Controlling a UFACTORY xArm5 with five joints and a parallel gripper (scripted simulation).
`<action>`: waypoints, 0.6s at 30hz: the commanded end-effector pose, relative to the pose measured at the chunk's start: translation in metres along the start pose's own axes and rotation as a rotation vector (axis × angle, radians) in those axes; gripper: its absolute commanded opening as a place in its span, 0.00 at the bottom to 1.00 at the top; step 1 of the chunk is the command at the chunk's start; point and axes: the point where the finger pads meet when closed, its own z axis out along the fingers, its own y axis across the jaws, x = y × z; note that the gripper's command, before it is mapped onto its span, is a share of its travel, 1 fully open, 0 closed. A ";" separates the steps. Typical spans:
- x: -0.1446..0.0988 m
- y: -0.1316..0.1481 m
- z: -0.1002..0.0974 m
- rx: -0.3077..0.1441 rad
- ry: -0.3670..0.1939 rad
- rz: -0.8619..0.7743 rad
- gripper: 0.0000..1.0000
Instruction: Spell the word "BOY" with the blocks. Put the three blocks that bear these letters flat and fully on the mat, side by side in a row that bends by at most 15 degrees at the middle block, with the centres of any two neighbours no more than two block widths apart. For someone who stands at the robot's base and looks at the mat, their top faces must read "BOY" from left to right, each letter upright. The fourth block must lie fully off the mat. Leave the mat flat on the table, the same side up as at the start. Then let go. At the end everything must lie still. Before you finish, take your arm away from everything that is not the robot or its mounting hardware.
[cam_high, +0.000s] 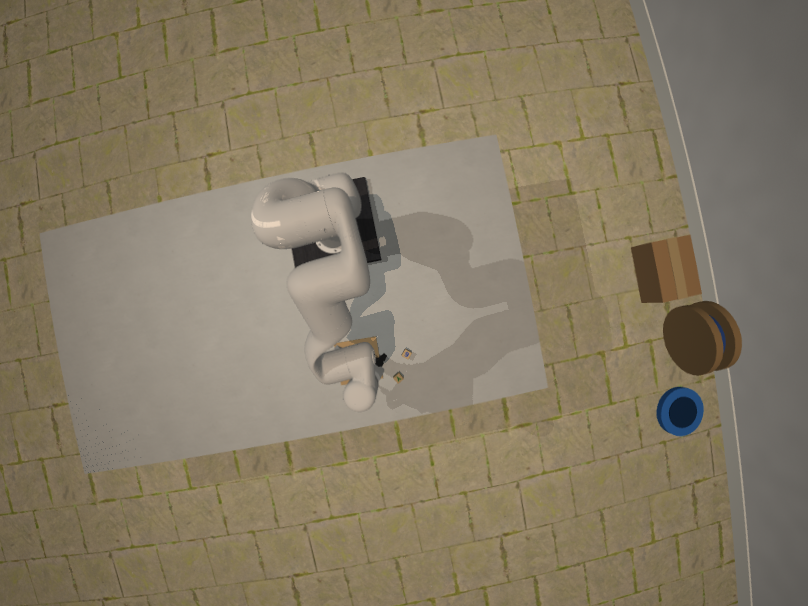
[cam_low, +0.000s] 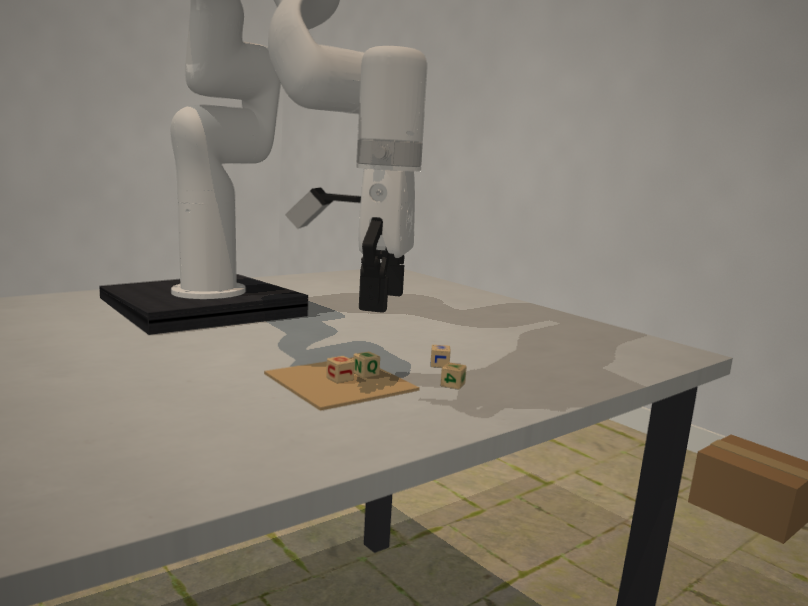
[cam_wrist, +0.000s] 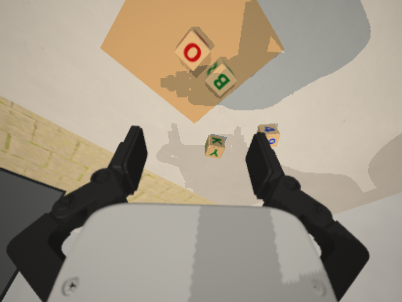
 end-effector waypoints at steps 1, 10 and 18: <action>-0.008 0.001 -0.001 0.001 -0.001 0.139 1.00; -0.017 0.003 0.000 0.002 -0.001 0.318 1.00; -0.026 0.005 0.001 0.002 -0.001 0.484 1.00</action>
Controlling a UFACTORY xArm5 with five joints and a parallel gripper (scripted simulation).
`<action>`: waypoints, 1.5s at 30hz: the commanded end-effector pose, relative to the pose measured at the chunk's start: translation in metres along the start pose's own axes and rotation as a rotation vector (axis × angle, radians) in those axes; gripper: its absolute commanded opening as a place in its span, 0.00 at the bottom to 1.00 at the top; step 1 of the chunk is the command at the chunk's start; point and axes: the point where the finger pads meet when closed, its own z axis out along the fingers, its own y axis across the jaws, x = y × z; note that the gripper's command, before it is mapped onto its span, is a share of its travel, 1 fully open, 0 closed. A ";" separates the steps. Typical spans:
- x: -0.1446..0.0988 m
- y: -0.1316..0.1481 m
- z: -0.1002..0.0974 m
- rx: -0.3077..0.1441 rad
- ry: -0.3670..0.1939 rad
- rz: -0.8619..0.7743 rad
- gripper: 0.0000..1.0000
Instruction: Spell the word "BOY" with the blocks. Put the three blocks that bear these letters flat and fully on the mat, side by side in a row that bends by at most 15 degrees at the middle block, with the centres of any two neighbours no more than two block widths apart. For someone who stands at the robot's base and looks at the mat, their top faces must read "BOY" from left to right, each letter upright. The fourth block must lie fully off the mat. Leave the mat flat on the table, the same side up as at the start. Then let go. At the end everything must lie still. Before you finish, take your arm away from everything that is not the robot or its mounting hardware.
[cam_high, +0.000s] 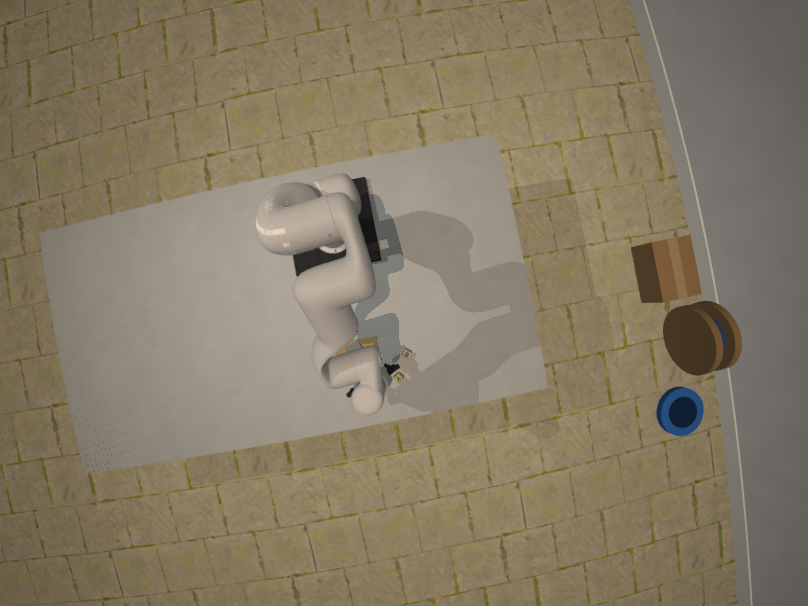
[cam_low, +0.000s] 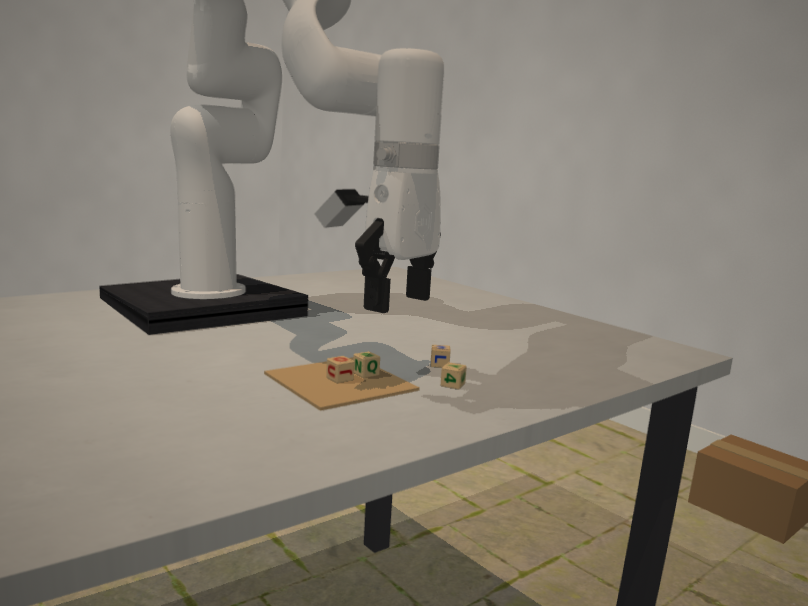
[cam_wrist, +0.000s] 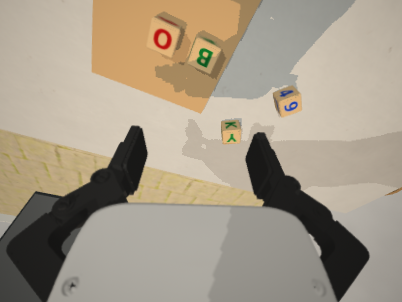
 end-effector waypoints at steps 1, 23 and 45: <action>-0.007 0.004 -0.001 0.001 -0.002 0.140 1.00; -0.026 0.019 0.002 0.002 -0.002 0.588 1.00; -0.043 0.035 0.005 0.003 -0.003 1.029 1.00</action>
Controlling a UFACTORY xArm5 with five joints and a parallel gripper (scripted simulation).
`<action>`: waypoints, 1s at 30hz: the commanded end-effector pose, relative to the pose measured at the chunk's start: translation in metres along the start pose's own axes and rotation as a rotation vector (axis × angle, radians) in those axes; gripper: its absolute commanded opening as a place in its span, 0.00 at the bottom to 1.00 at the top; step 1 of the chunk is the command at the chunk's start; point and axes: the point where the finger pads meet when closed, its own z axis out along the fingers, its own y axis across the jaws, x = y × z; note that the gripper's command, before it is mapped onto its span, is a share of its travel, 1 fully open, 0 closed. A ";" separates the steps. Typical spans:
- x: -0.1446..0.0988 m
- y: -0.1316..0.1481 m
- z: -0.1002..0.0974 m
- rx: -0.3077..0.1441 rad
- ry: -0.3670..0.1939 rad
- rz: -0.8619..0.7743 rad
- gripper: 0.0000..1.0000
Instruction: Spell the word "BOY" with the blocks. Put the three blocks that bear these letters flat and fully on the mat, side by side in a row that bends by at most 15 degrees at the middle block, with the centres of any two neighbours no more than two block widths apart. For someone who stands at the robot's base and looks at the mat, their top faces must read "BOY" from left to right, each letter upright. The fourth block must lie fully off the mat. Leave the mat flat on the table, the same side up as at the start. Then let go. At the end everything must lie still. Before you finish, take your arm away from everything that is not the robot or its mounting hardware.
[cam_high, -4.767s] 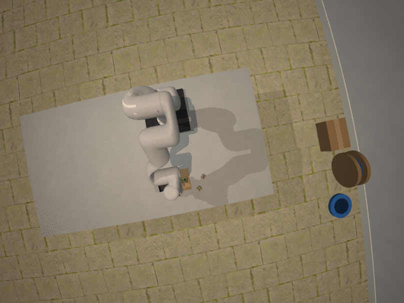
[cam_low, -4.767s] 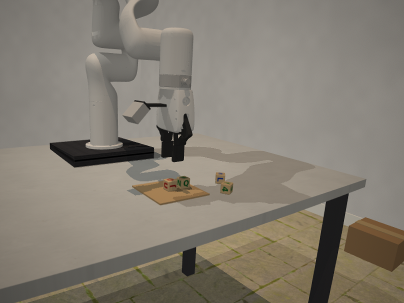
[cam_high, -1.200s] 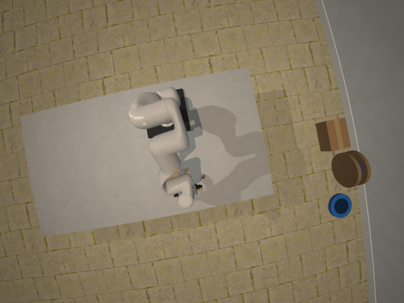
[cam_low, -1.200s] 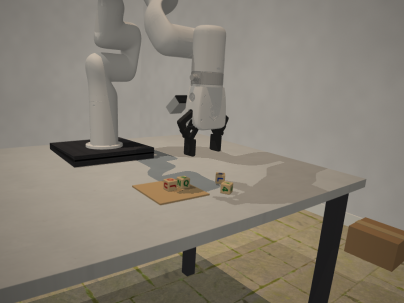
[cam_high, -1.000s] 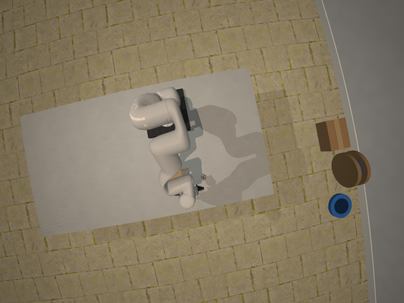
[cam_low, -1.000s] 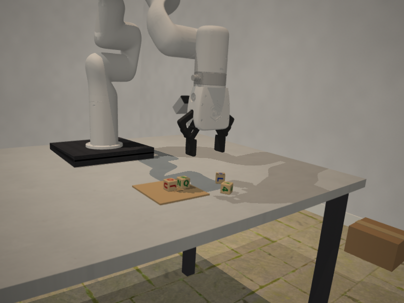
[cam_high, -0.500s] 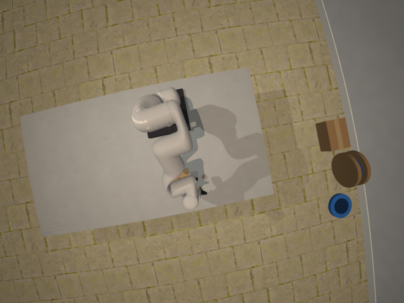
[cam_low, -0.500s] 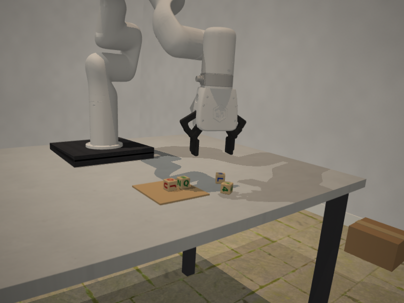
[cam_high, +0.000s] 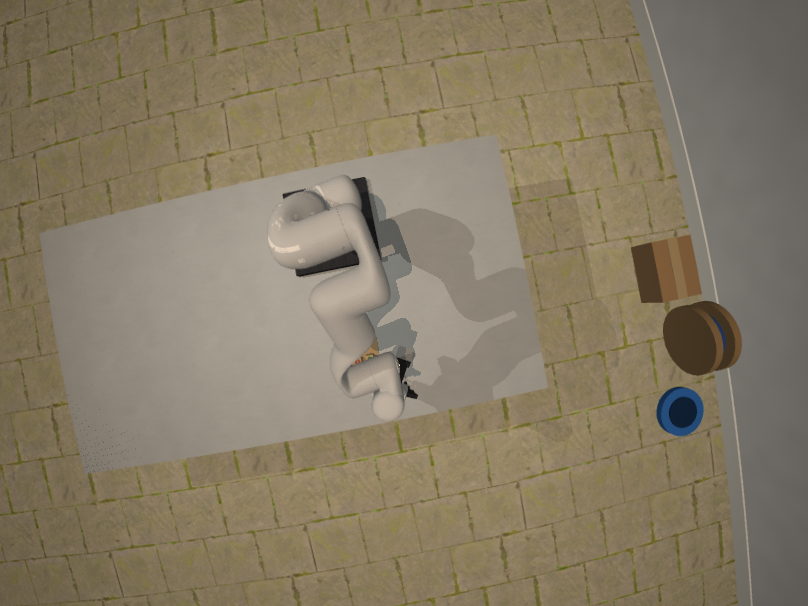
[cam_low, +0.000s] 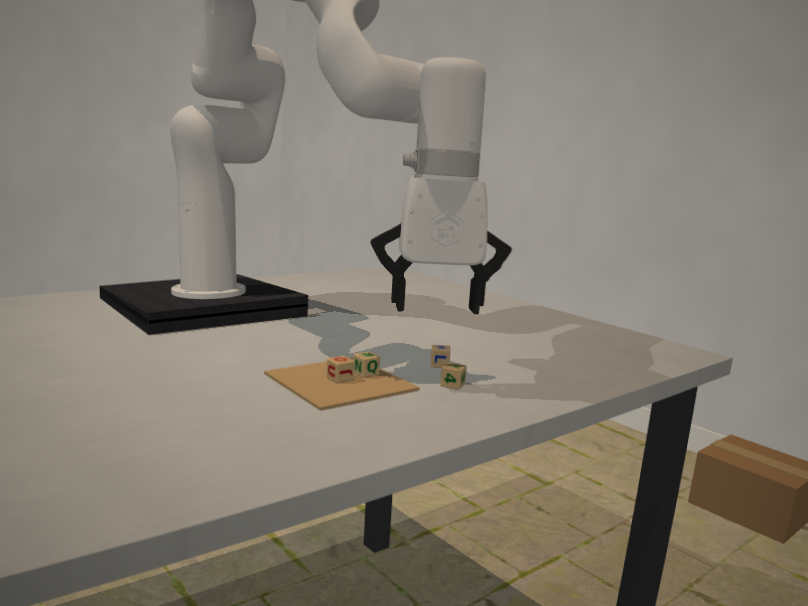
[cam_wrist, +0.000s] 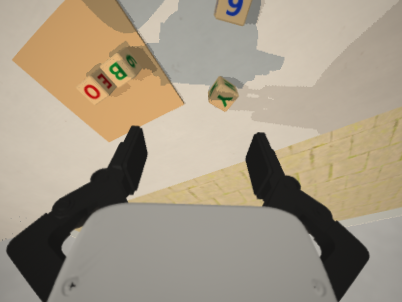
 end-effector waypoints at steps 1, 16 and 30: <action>0.000 0.008 -0.001 -0.001 -0.002 0.139 1.00; 0.002 0.024 0.002 -0.001 -0.002 0.432 1.00; 0.003 0.027 0.003 -0.001 -0.003 0.490 0.63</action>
